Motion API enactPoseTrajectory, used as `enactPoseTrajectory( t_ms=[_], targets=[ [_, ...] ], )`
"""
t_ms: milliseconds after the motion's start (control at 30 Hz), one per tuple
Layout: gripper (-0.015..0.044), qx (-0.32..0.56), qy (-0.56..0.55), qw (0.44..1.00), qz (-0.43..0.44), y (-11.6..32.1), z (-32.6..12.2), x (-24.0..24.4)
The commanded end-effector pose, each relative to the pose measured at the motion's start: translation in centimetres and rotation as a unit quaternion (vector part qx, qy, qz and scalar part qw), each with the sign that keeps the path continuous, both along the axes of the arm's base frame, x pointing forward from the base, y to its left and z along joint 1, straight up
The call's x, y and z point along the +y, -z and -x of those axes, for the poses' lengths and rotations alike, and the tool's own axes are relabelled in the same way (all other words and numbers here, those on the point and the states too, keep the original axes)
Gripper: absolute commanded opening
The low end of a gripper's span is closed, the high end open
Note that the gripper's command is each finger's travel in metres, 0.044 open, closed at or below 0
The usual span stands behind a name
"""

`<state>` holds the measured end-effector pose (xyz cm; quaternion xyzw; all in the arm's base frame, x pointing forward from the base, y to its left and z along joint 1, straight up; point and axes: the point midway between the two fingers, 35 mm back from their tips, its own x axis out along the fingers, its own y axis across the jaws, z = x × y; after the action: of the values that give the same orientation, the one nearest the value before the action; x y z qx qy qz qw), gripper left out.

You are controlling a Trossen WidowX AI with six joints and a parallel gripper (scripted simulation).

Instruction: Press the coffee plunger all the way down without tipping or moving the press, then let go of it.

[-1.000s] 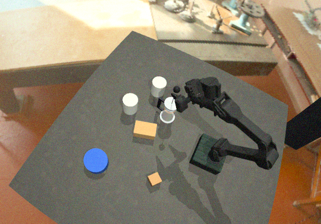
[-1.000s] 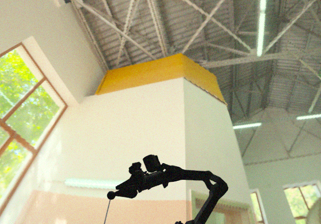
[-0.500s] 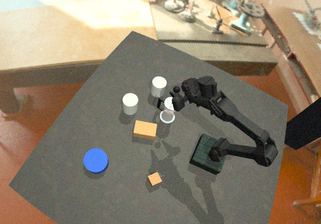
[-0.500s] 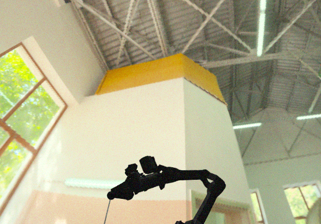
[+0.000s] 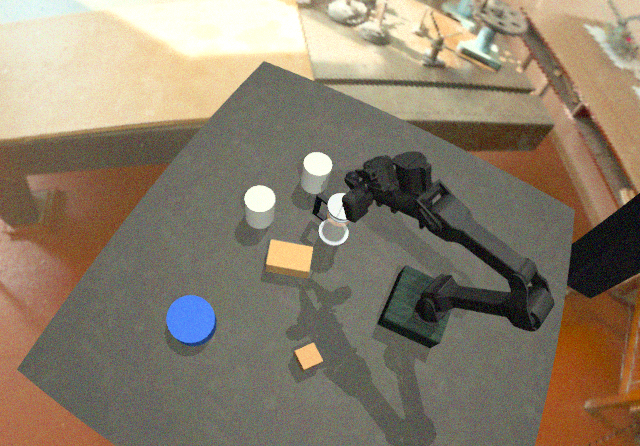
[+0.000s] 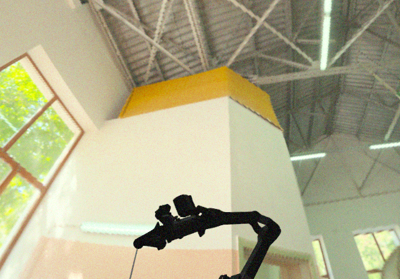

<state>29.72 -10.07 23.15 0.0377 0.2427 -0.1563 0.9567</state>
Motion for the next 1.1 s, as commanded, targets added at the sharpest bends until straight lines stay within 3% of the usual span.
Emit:
enactPoseTrajectory(
  t_ms=[0, 1067],
  targets=[
    [0.0131, 0.001, 0.001, 1.000, -0.003, 0.2, 0.0, 0.0],
    [0.0131, 0.000, 0.001, 1.000, -0.003, 4.8, -0.9, -0.3]
  ],
)
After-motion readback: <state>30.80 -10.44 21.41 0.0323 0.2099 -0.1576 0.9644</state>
